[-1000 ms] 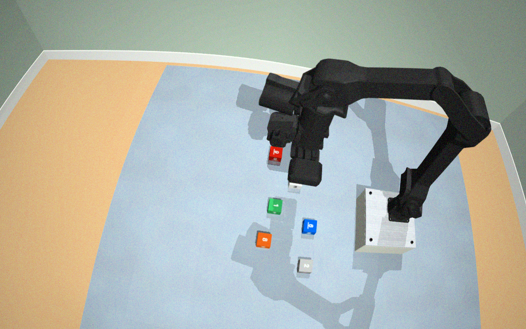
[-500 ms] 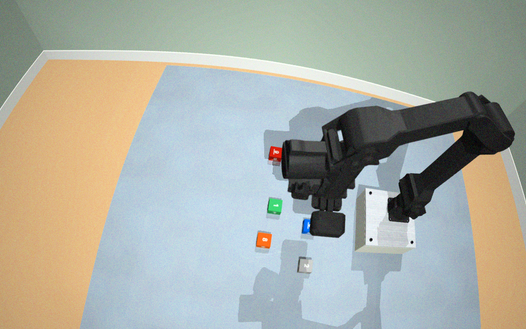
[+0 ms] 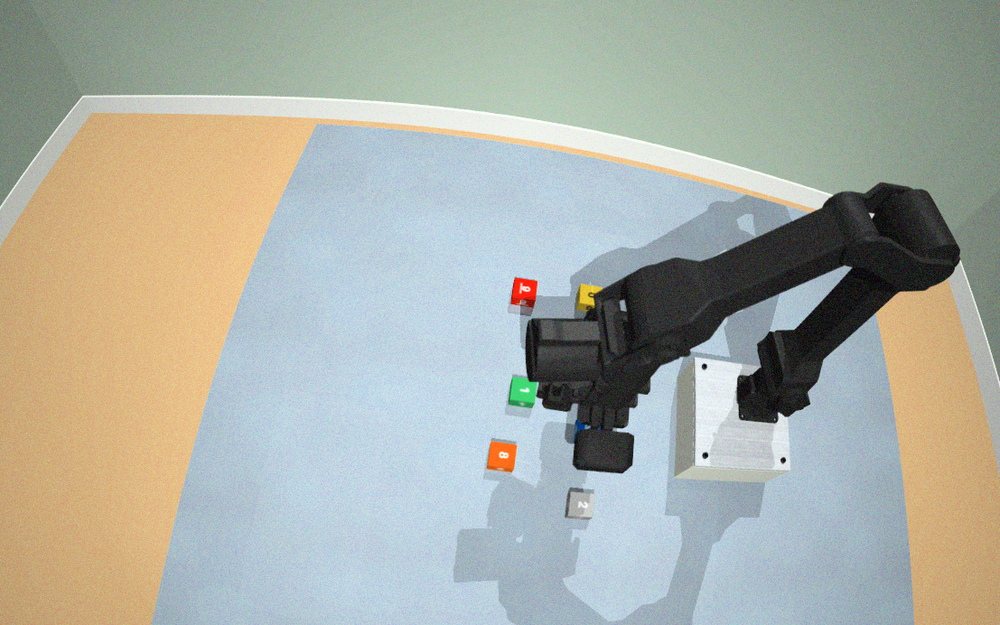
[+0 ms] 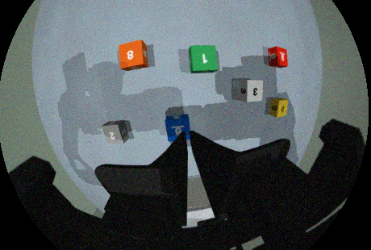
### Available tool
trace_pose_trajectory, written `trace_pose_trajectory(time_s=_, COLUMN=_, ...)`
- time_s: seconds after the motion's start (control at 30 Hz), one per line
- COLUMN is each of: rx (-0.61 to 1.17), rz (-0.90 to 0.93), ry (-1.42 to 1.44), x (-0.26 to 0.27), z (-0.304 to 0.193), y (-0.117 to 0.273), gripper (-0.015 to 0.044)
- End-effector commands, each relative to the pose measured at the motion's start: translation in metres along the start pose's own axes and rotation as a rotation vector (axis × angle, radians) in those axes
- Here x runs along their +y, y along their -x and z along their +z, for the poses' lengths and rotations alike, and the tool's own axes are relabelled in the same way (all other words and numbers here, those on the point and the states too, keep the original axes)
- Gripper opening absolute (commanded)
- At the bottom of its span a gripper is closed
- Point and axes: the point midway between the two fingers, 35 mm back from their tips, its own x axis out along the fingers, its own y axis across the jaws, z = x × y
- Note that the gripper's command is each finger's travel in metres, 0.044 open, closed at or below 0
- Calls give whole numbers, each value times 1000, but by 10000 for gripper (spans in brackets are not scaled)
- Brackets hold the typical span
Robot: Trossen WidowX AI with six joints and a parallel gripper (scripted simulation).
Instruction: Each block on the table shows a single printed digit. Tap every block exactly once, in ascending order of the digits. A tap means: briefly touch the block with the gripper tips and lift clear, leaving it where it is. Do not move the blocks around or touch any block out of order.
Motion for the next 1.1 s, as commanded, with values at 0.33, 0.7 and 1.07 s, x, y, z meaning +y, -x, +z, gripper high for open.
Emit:
trace_pose_trajectory(time_s=0.33, rx=5, rz=0, ry=-4, x=0, z=-2, y=-25, gripper=20)
trace_pose_trajectory(time_s=0.7, rx=5, rz=0, ry=-4, x=0, z=-2, y=-35, gripper=20)
trace_pose_trajectory(time_s=1.07, rx=5, rz=0, ry=-4, x=0, z=-2, y=-5, gripper=20)
